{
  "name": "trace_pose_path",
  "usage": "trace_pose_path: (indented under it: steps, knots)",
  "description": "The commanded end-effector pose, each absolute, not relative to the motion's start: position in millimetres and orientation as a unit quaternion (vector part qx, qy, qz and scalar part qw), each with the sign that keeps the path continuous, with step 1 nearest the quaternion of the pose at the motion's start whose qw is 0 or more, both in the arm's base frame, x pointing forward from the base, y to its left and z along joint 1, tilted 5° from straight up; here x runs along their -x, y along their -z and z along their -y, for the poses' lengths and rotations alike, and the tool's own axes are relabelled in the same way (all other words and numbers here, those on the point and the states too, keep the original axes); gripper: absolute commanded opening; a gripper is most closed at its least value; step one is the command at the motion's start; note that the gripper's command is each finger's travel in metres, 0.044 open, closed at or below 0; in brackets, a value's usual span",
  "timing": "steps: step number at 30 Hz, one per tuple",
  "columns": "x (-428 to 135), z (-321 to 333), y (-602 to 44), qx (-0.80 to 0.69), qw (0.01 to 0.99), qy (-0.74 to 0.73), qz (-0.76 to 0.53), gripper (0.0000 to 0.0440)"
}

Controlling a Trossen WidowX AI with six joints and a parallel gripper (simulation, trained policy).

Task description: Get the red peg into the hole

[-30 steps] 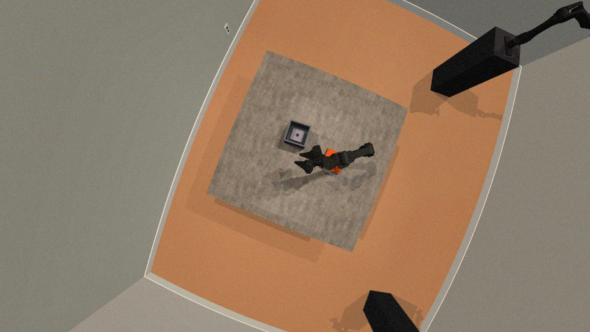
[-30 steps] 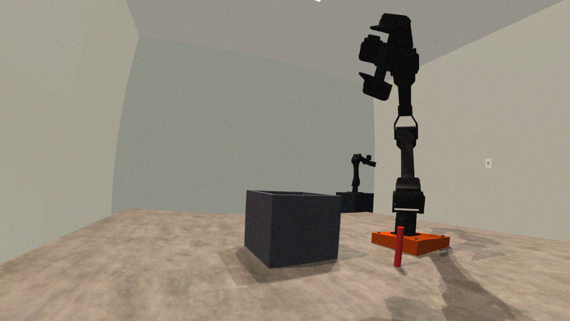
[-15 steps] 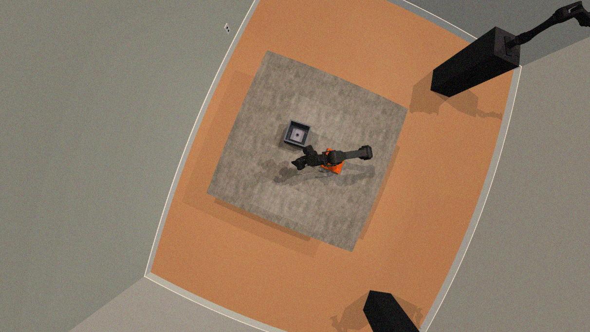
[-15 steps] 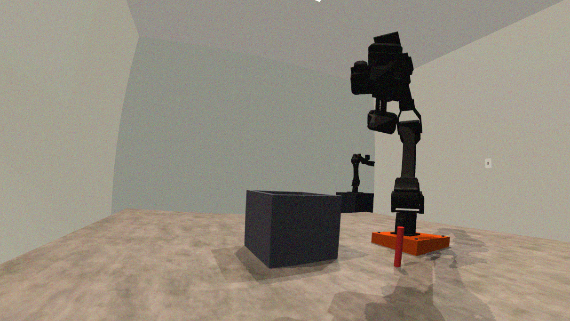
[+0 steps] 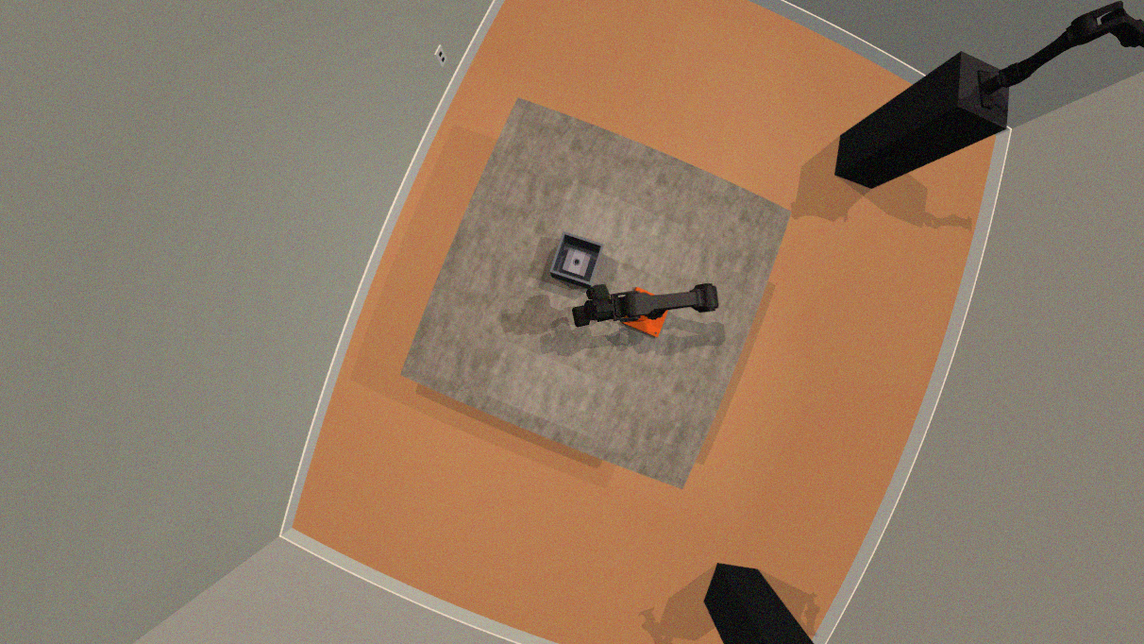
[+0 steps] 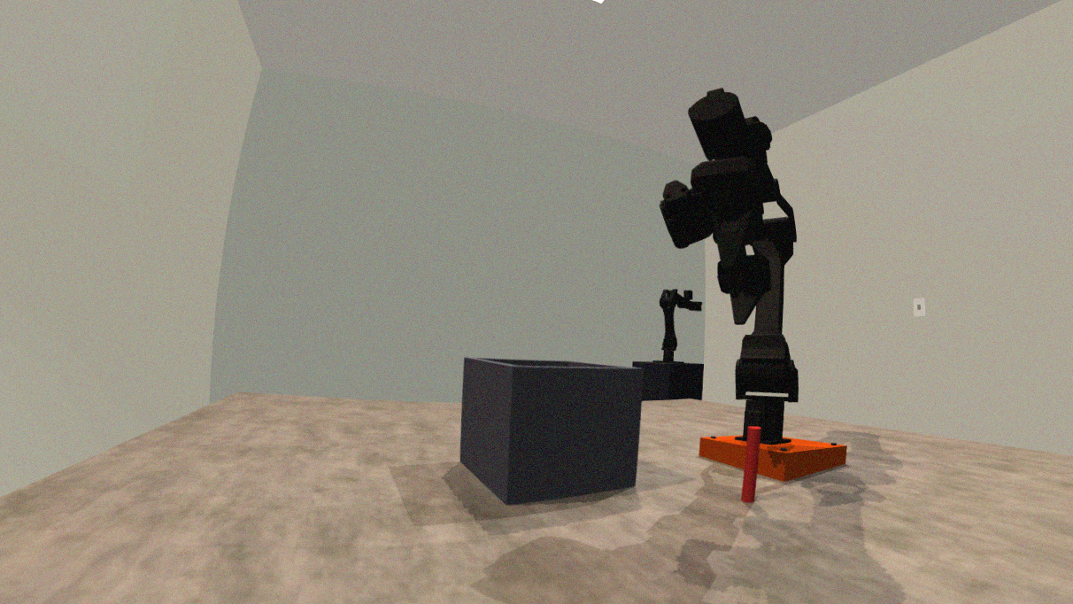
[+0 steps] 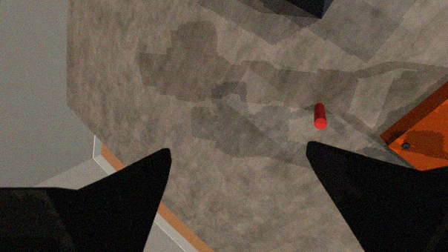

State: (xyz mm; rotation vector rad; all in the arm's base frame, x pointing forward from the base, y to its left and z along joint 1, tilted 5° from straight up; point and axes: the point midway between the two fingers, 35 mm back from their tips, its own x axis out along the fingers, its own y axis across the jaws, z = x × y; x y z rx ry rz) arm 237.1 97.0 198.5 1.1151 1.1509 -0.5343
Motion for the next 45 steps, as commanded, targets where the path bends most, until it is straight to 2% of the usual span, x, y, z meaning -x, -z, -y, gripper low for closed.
trace_pose_path:
  steps: [1, 16, 37, 42, 45]
  knots:
    - [-226.5, -97.6, -183.8, -0.490, 0.634, 0.266, -0.535, 0.0438]
    - [-188.4, -99.9, -133.5, -0.454, 0.544, 0.371, -0.600, 0.0440]
    - [-175.1, -88.5, -60.0, -0.436, 0.510, 0.446, -0.592, 0.0439]
    - [-175.2, -86.6, -46.3, -0.439, 0.508, 0.455, -0.584, 0.0421]
    - [-176.4, -87.1, -39.0, -0.442, 0.508, 0.456, -0.582, 0.0377]
